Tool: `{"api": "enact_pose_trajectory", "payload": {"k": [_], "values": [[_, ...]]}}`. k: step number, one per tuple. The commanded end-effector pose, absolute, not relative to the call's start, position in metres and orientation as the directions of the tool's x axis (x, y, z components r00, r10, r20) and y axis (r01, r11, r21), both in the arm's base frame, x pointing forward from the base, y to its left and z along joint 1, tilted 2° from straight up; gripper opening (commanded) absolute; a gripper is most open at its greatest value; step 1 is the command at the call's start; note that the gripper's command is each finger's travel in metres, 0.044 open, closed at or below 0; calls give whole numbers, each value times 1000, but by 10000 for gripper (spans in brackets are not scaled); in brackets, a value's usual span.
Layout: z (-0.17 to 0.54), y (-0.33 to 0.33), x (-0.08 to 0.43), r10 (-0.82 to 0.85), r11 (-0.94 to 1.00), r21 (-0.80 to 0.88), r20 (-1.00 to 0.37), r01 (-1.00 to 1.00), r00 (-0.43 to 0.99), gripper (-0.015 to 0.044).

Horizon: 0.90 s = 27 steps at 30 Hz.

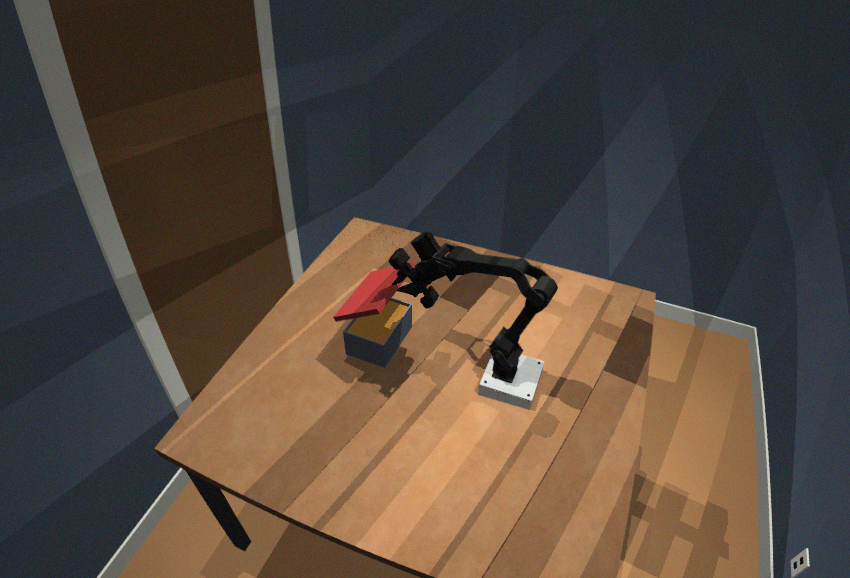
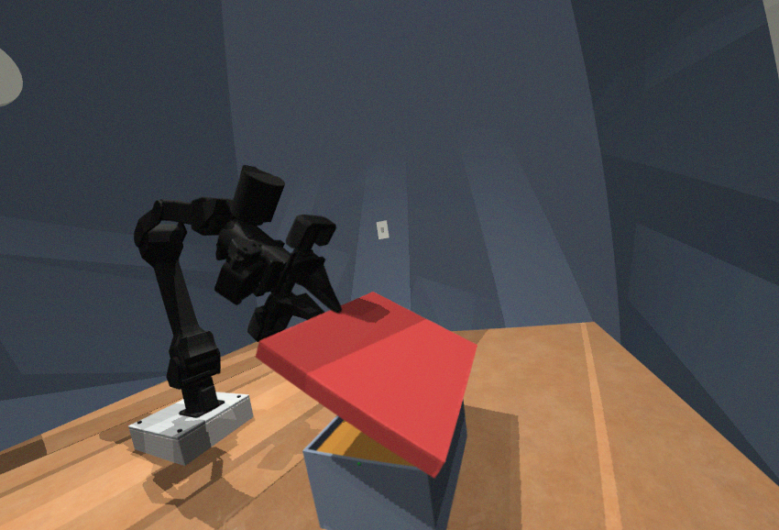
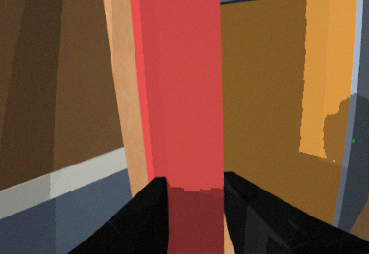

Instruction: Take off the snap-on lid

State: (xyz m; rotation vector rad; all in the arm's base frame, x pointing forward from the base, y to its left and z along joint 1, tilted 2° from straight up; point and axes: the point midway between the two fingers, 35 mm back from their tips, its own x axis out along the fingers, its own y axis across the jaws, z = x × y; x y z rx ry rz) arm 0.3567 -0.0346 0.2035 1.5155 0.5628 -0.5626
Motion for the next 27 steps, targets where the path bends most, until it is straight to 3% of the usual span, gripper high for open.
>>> {"api": "enact_pose_trajectory", "payload": {"k": [1,27], "values": [[207,-43,356,8,-10,763,-647,647,763,0],[206,-95,352,5,-7,762,-647,647,762,0]]}}
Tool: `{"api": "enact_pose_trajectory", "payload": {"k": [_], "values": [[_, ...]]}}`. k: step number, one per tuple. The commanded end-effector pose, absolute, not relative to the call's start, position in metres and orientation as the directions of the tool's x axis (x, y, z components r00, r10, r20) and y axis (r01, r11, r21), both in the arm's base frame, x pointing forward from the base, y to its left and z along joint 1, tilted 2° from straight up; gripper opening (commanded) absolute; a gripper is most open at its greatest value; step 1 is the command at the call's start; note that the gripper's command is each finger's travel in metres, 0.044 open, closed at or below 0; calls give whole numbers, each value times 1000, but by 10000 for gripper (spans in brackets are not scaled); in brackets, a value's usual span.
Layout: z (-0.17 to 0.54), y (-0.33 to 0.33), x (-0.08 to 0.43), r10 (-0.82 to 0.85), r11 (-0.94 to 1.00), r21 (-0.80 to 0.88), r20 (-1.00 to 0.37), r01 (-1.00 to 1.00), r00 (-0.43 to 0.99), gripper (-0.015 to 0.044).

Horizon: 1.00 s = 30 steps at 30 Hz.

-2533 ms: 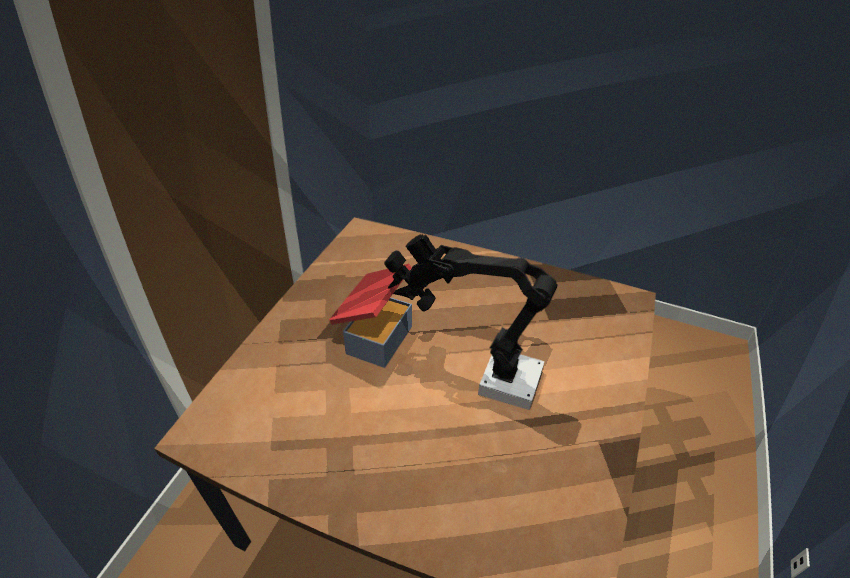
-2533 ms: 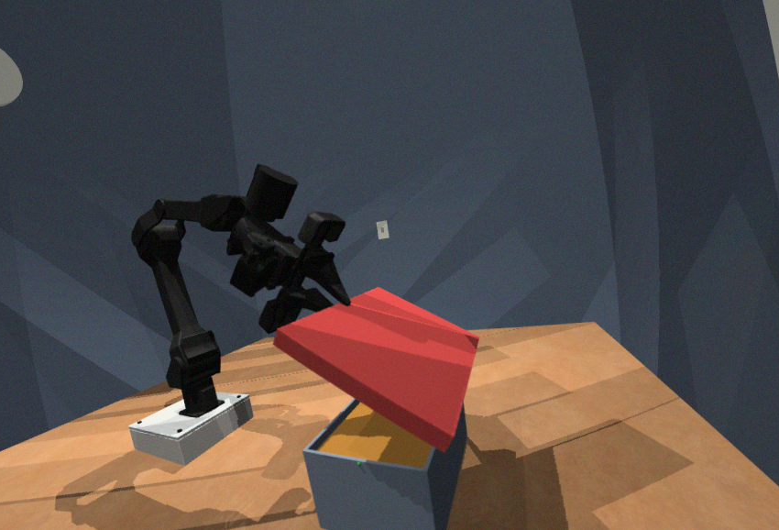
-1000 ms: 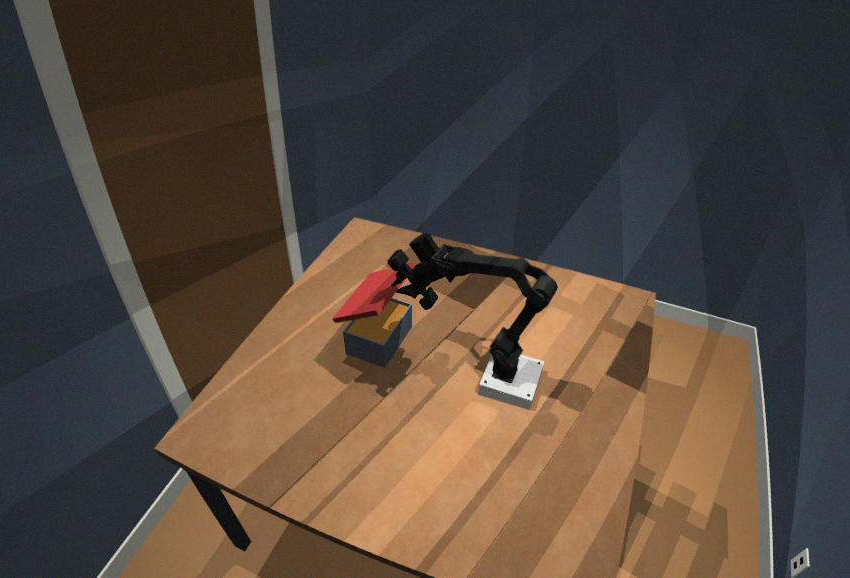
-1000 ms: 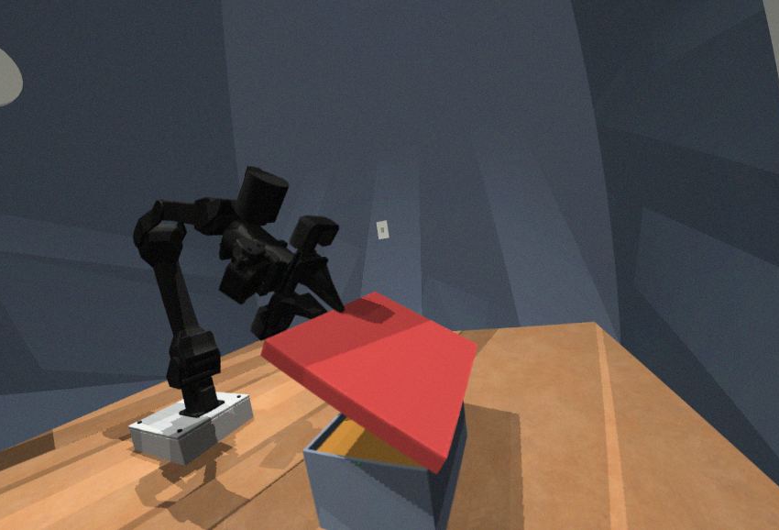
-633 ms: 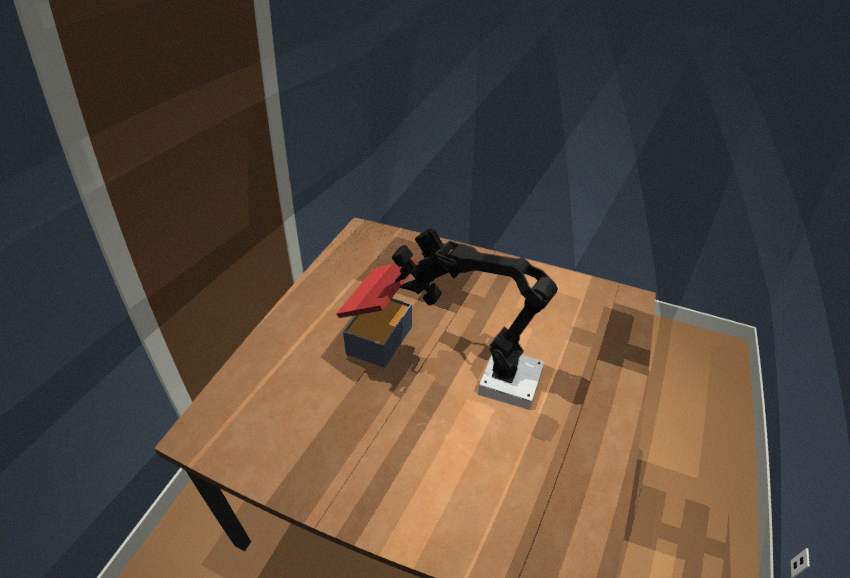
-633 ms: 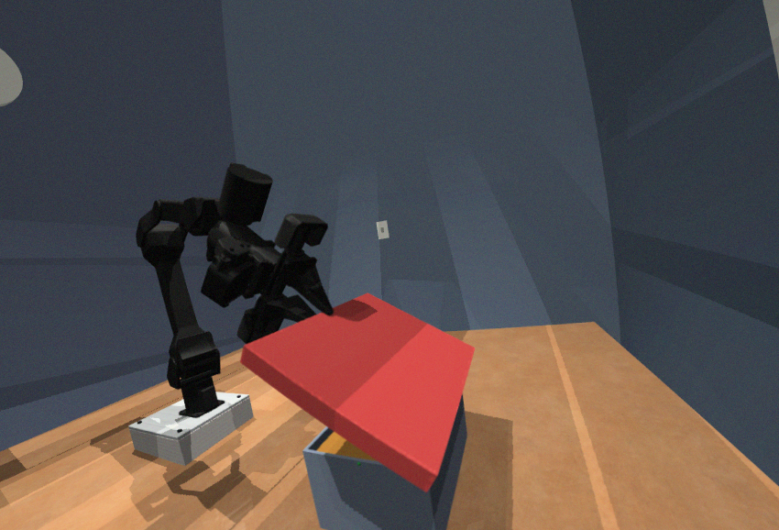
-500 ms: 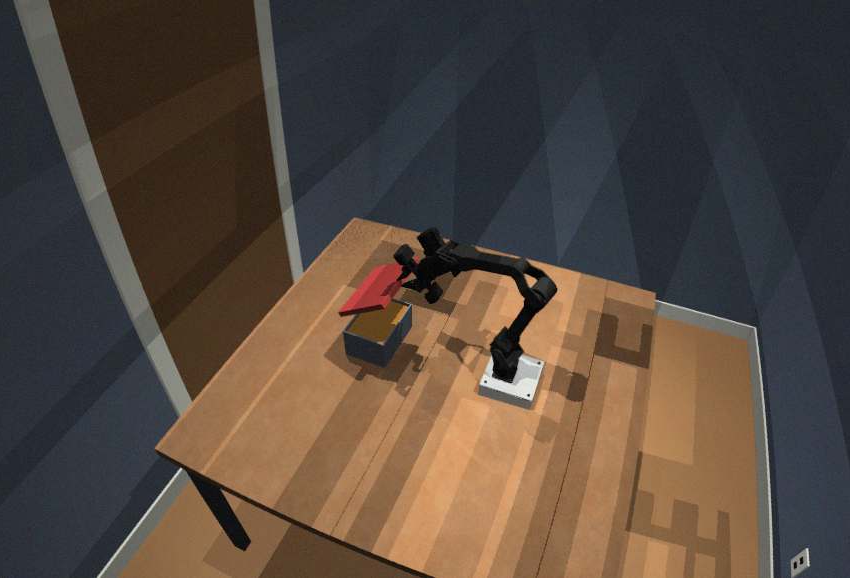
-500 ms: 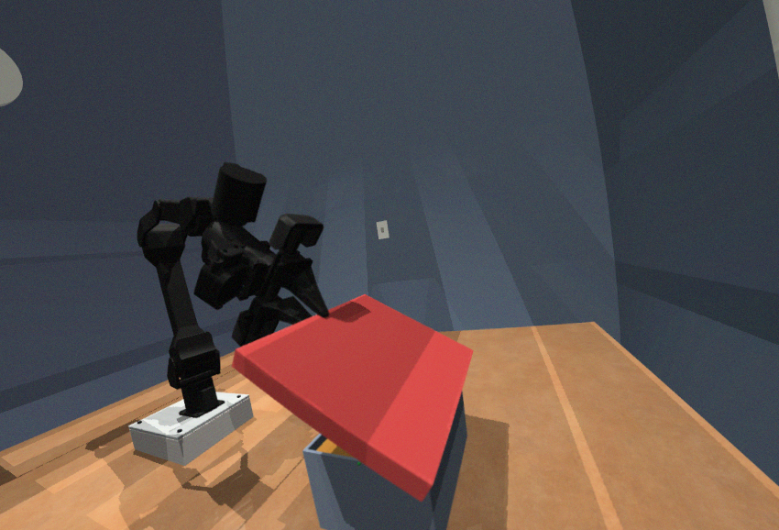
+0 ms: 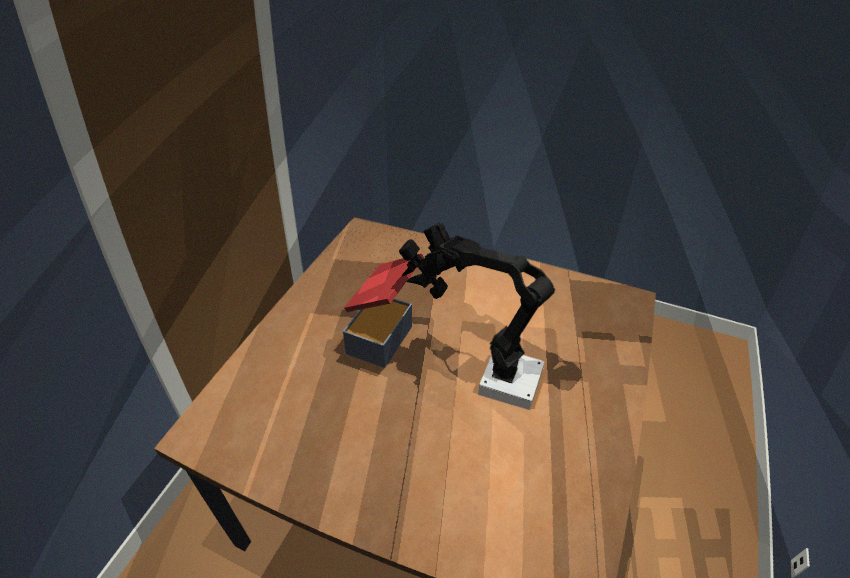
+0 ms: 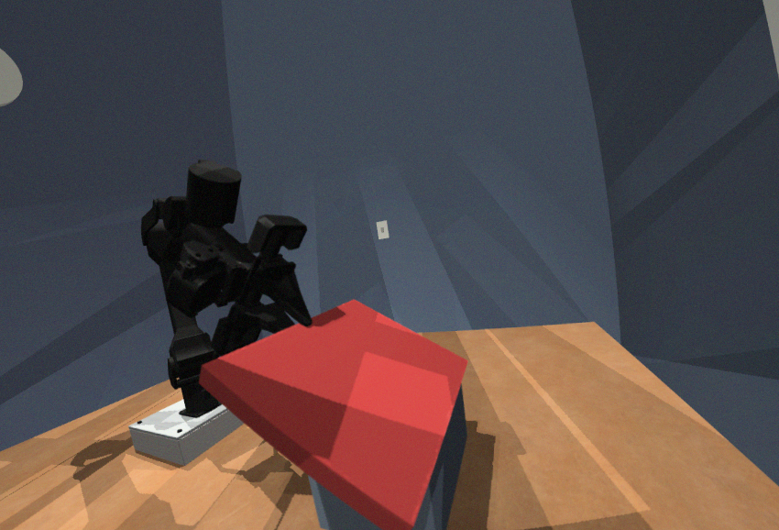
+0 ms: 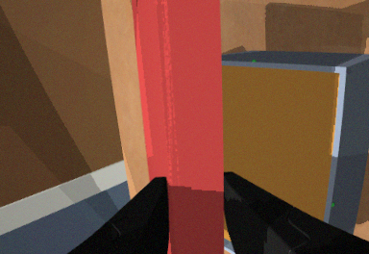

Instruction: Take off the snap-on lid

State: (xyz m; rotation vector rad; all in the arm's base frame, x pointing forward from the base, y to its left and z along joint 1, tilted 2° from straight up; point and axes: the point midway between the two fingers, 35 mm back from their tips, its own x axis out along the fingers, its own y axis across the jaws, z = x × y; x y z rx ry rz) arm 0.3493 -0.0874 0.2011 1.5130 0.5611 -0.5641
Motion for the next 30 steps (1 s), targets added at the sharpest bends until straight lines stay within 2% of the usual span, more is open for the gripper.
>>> {"api": "enact_pose_trajectory", "payload": {"k": [1,30], "values": [[206,-97,351,4,-7,762,-647,647,762,0],[206,-154,346,1,-3,762,-648,648,762,0]]}}
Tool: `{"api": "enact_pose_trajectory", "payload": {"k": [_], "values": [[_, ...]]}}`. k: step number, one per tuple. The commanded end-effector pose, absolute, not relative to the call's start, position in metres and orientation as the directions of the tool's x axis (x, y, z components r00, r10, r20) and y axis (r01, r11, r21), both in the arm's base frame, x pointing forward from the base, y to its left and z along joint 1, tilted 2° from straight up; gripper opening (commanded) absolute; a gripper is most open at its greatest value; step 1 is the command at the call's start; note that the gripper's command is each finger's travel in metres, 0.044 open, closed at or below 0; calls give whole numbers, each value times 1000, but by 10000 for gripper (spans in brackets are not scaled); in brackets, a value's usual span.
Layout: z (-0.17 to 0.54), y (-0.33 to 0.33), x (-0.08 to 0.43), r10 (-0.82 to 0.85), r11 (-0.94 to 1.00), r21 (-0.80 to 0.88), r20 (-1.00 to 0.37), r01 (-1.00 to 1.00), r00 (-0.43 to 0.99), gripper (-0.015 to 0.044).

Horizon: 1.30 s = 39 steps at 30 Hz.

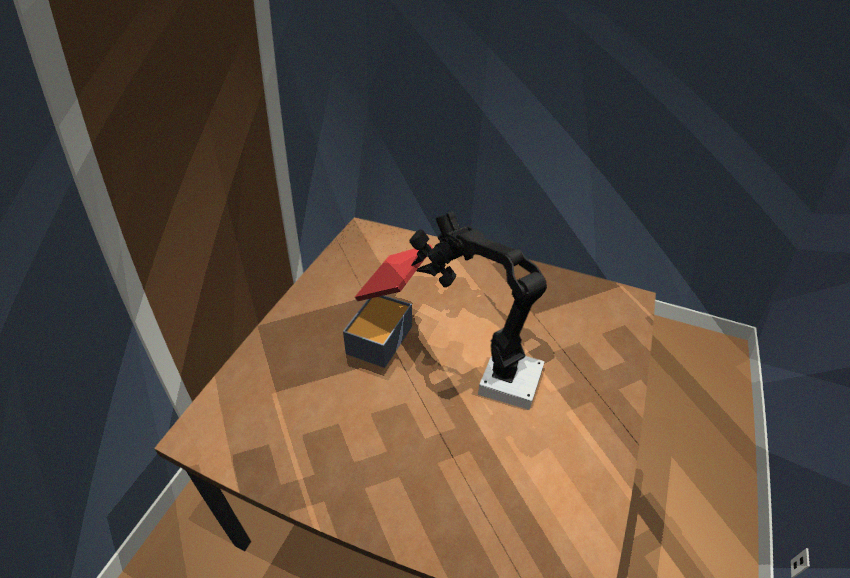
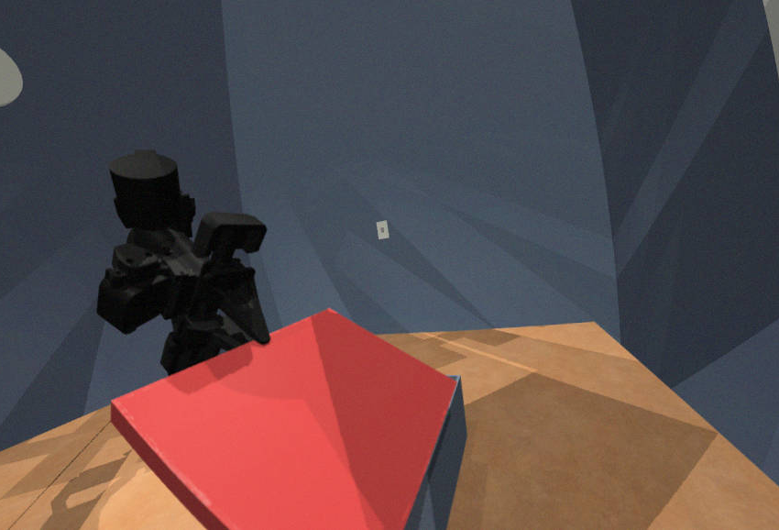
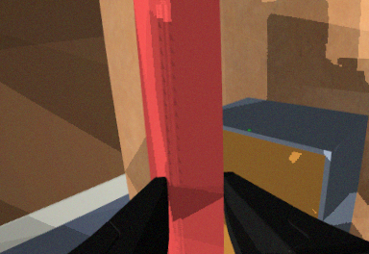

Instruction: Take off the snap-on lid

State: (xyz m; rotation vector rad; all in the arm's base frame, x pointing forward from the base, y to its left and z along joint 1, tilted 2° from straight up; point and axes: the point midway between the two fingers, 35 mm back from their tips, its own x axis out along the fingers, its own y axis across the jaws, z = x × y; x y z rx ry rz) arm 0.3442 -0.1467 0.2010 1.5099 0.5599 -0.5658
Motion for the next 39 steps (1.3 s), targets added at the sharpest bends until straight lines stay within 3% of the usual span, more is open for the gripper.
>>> {"api": "enact_pose_trajectory", "payload": {"k": [1,39], "values": [[206,-156,346,1,-3,762,-648,648,762,0],[206,-232,339,-3,2,761,-649,649,761,0]]}}
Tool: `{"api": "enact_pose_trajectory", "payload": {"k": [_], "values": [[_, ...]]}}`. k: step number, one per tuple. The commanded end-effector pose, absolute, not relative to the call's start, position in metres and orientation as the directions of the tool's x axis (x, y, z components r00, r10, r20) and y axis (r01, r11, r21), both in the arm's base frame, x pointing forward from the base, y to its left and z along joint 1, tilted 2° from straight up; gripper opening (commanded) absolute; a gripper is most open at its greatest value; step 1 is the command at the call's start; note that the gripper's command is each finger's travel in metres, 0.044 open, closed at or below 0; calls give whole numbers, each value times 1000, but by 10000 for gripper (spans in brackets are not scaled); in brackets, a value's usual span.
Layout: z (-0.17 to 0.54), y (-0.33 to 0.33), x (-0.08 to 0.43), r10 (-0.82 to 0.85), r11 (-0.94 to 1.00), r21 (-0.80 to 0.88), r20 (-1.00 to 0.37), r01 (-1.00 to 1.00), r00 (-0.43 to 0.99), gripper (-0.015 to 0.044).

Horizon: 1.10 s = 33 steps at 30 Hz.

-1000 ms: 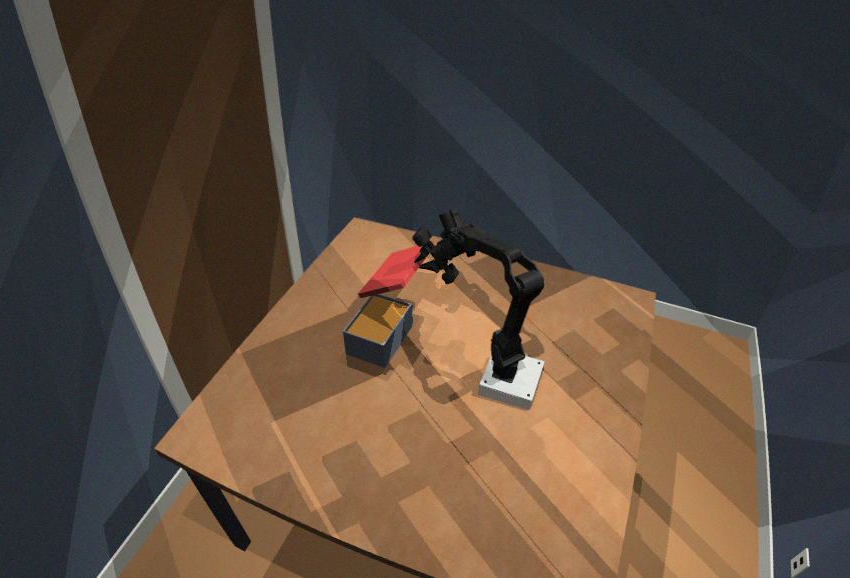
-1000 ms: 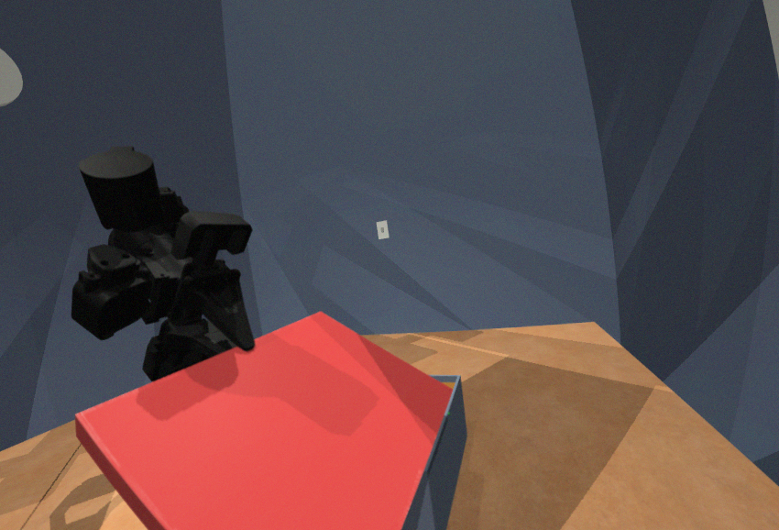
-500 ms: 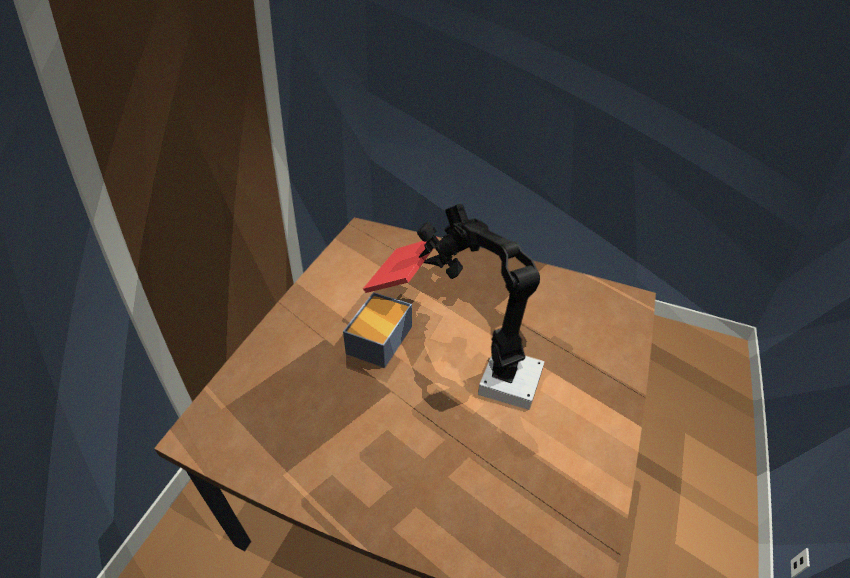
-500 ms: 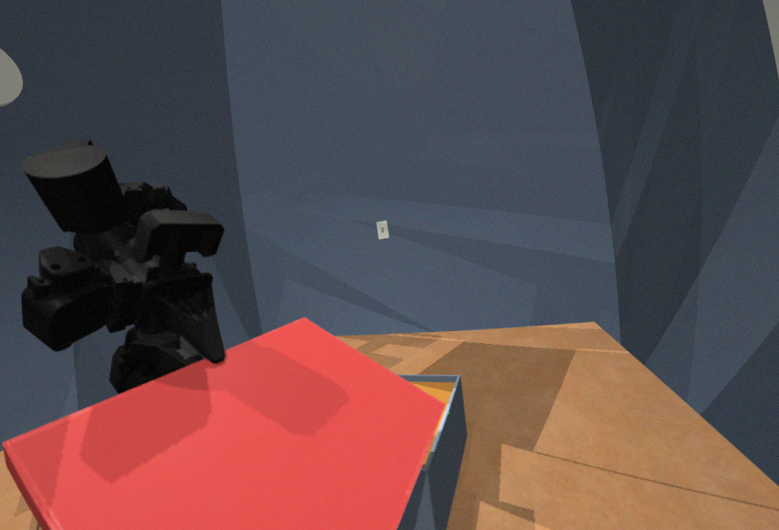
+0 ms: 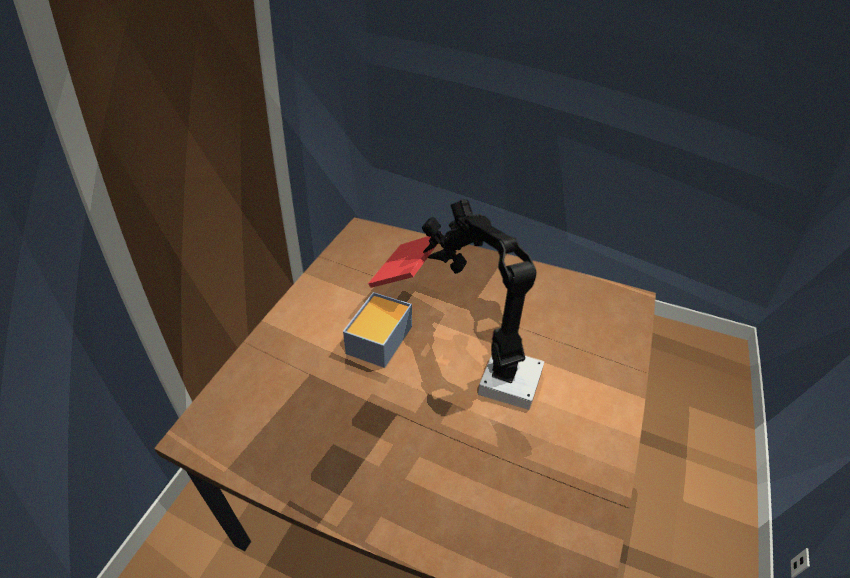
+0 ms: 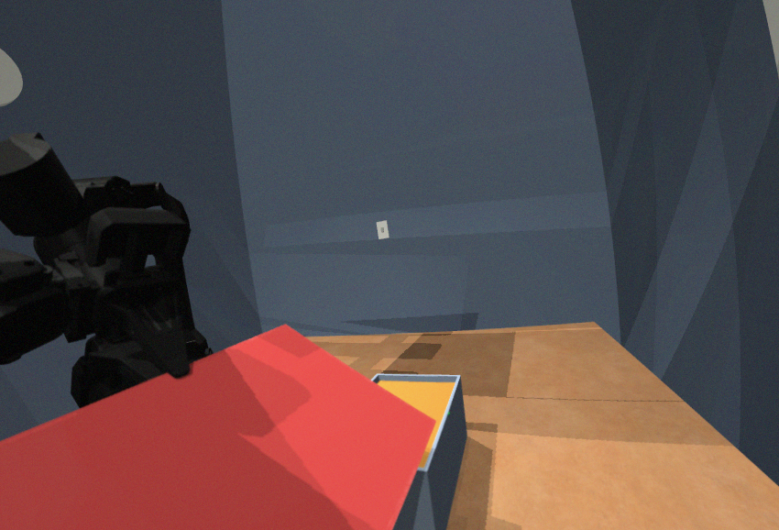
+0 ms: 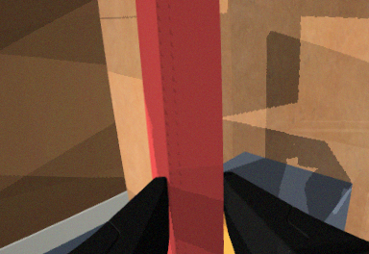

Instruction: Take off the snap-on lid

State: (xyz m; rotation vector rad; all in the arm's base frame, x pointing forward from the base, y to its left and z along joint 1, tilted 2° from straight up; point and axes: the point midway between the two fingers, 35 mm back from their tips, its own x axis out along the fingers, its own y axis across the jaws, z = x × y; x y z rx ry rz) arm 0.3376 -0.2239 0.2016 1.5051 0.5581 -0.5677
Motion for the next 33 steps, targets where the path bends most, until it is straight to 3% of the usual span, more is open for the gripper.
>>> {"api": "enact_pose_trajectory", "payload": {"k": [1,33], "values": [[206,-234,339,-3,2,761,-649,649,761,0],[207,-292,334,-6,6,761,-649,649,761,0]]}}
